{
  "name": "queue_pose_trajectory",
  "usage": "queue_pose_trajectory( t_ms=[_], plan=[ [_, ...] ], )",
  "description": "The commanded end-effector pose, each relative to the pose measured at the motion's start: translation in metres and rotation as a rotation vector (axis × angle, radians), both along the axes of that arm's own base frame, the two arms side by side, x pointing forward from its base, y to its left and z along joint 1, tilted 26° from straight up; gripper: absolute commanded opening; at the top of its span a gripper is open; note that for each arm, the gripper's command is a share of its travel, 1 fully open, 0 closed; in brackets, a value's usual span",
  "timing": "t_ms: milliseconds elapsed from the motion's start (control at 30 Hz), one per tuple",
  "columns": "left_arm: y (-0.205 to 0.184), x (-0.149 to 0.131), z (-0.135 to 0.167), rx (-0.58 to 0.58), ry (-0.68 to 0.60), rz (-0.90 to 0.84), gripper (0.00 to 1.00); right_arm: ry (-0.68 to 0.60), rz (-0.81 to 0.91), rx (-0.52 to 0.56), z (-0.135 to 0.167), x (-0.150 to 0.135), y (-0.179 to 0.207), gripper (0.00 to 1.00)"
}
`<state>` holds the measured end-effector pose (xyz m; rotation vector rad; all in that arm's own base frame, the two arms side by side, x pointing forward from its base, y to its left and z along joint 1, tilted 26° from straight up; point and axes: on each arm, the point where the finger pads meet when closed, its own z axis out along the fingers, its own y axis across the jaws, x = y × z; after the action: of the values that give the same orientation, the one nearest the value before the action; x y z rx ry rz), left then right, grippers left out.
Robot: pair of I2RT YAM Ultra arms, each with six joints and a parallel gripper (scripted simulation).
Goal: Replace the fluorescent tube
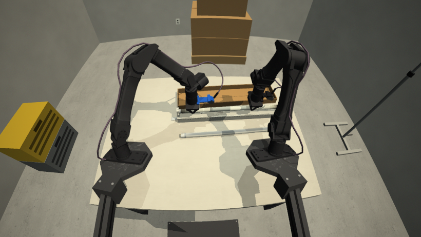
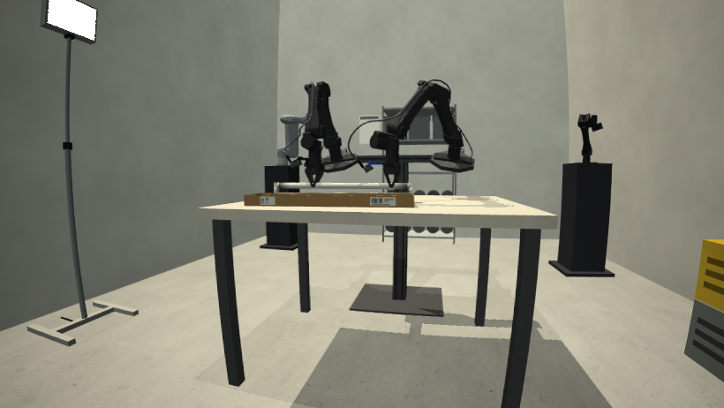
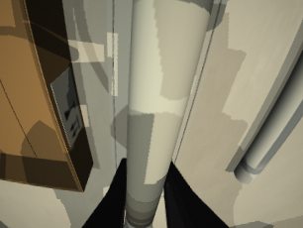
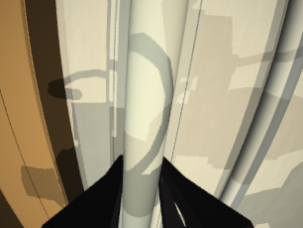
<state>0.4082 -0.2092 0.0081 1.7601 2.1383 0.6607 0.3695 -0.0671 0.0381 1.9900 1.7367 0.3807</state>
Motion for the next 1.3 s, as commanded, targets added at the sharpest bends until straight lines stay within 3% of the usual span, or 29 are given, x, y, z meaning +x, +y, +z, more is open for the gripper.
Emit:
queue_pose_trajectory(
  t_ms=[0,100,133,667,700,833,1267],
  plan=[
    [-0.002,-0.014,0.006,0.024,0.007,-0.034,0.11,-0.015,-0.024,-0.013,0.003,-0.007,-0.007,0.11],
    [-0.003,-0.016,0.003,0.017,0.021,-0.037,0.11,0.051,-0.028,-0.001,-0.012,-0.018,-0.006,0.11],
    [-0.004,-0.016,0.004,0.015,0.019,-0.038,0.49,0.053,-0.029,-0.001,-0.013,-0.019,-0.005,0.11],
    [-0.008,-0.011,0.007,0.006,0.008,-0.036,0.49,0.055,-0.030,0.000,-0.014,-0.020,-0.005,0.11],
    [-0.008,-0.011,0.007,0.006,0.008,-0.036,0.49,0.055,-0.030,0.000,-0.014,-0.020,-0.005,0.49],
    [-0.008,-0.011,0.007,0.006,0.008,-0.036,0.49,0.008,-0.012,-0.008,0.001,-0.003,-0.002,0.49],
    [-0.008,-0.011,0.007,0.006,0.008,-0.036,0.49,0.016,-0.011,-0.007,0.000,-0.005,-0.001,0.49]
  ],
)
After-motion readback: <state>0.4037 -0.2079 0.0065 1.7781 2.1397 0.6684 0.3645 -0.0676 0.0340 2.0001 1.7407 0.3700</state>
